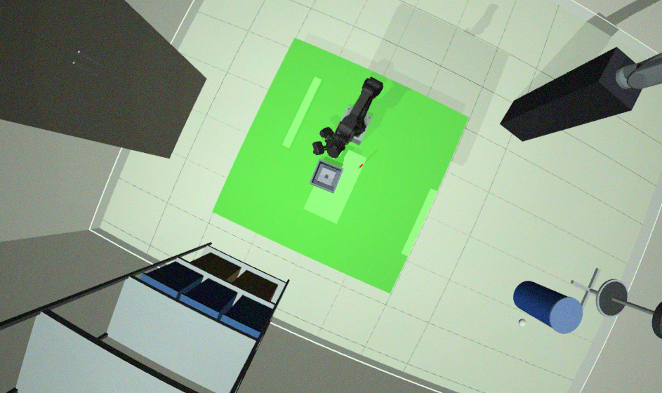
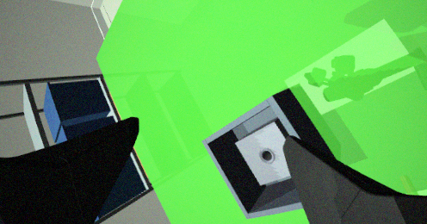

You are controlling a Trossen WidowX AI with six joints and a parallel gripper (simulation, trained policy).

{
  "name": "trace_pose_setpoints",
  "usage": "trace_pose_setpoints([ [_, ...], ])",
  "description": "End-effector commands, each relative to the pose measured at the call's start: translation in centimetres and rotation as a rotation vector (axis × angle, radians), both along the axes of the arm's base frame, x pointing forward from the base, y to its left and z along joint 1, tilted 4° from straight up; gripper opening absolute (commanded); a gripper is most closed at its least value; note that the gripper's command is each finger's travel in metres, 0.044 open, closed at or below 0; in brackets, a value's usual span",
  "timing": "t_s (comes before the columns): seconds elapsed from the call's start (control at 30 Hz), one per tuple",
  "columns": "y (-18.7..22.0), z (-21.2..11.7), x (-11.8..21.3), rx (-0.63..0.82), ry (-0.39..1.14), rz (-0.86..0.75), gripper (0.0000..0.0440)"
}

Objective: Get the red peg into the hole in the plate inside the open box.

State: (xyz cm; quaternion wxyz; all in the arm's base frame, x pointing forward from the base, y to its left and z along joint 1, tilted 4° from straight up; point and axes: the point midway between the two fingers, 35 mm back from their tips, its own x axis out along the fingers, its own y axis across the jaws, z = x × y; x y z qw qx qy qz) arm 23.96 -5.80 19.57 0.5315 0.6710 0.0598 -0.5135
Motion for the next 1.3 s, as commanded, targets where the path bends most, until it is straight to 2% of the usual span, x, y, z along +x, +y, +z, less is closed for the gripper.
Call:
trace_pose_setpoints([
  [0.0, 1.7, -1.1, -0.1, 0.018, 0.073, 0.077, 0.044],
  [0.47, 8.9, -5.9, -3.0, 0.09, 0.432, 0.391, 0.044],
  [0.8, 12.6, -9.3, -5.6, 0.105, 0.679, 0.561, 0.044],
  [1.27, 15.8, -14.6, -6.3, 0.132, 0.817, 0.677, 0.044],
])
